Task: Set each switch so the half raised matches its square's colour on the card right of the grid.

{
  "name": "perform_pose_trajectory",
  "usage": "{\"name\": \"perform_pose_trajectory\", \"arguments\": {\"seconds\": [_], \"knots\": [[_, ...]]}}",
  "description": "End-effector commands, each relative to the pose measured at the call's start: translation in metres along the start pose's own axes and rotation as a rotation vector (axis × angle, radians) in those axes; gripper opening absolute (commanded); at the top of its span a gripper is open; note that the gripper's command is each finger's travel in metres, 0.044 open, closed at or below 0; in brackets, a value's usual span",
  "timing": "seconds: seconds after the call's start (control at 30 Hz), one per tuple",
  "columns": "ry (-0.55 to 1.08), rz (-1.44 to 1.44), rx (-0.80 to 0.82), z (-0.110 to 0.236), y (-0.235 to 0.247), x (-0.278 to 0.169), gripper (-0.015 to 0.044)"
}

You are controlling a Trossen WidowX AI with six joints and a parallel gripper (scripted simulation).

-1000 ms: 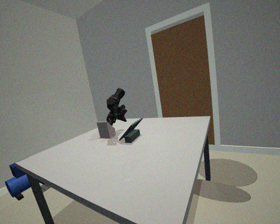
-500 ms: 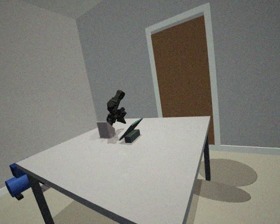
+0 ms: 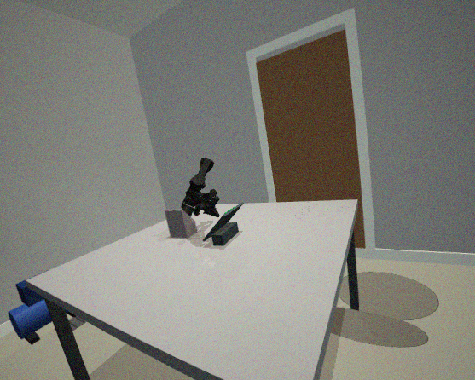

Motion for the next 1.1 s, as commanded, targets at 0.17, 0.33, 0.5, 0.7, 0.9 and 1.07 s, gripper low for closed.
{"name": "perform_pose_trajectory", "arguments": {"seconds": [0.17,0.33,0.5,0.7,0.9,1.07], "knots": [[0.0,-0.006,0.001,-0.01,0.0,-0.001,0.0],[-0.001,-0.006,0.001,-0.016,0.0,-0.002,0.0],[-0.001,-0.006,0.001,-0.016,0.0,-0.002,0.0],[-0.001,-0.006,0.001,-0.016,0.0,-0.002,0.0],[-0.001,-0.006,0.001,-0.016,0.0,-0.002,0.0],[-0.001,-0.006,0.001,-0.016,0.0,-0.002,0.0]]}}
Point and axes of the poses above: the point midway between the two fingers, 35 mm back from their tips, its own z axis back along the fingers, its own y axis across the jaws, x = y × z, the point moved 1 cm from there along z, back along the fingers, and after that the axes turned 2 degrees about -z, right-handed, at the moved point
